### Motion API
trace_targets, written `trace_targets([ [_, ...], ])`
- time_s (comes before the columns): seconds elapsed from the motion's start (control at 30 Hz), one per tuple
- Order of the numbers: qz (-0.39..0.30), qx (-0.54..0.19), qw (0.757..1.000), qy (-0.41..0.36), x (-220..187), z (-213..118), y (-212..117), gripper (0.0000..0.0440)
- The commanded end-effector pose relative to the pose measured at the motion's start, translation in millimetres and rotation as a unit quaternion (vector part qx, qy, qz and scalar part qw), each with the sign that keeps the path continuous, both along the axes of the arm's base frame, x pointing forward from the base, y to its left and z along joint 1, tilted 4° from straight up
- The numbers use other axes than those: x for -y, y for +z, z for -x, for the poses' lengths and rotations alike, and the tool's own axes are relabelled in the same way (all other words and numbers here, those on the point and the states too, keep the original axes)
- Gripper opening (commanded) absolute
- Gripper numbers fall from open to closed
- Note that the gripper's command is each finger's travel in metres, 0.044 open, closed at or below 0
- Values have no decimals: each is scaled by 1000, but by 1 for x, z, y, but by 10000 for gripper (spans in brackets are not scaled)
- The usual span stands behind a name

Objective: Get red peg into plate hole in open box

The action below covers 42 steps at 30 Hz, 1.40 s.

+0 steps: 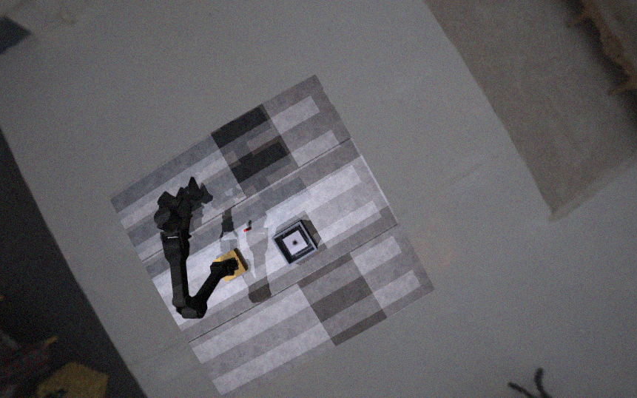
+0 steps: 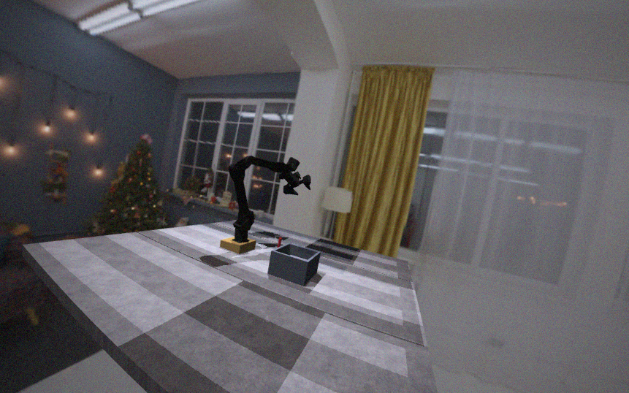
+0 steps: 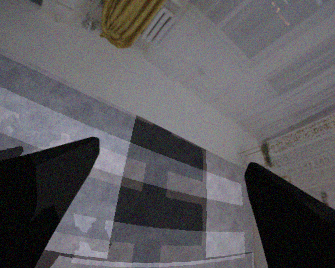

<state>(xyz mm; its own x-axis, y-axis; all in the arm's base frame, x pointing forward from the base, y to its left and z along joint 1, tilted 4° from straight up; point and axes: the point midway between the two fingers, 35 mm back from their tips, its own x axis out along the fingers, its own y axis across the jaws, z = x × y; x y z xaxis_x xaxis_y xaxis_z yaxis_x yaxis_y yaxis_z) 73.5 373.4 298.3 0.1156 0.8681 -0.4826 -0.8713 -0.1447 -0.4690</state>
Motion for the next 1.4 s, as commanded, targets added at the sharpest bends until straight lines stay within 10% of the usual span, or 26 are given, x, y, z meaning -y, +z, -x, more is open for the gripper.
trace_targets([
  [0.0, 12, -49, 998, -41, 12, -11, -11, 440],
  [0.67, 47, -282, 915, -285, 72, -59, -63, 440],
  [1.37, 57, -459, 711, -530, 140, -79, -121, 440],
])
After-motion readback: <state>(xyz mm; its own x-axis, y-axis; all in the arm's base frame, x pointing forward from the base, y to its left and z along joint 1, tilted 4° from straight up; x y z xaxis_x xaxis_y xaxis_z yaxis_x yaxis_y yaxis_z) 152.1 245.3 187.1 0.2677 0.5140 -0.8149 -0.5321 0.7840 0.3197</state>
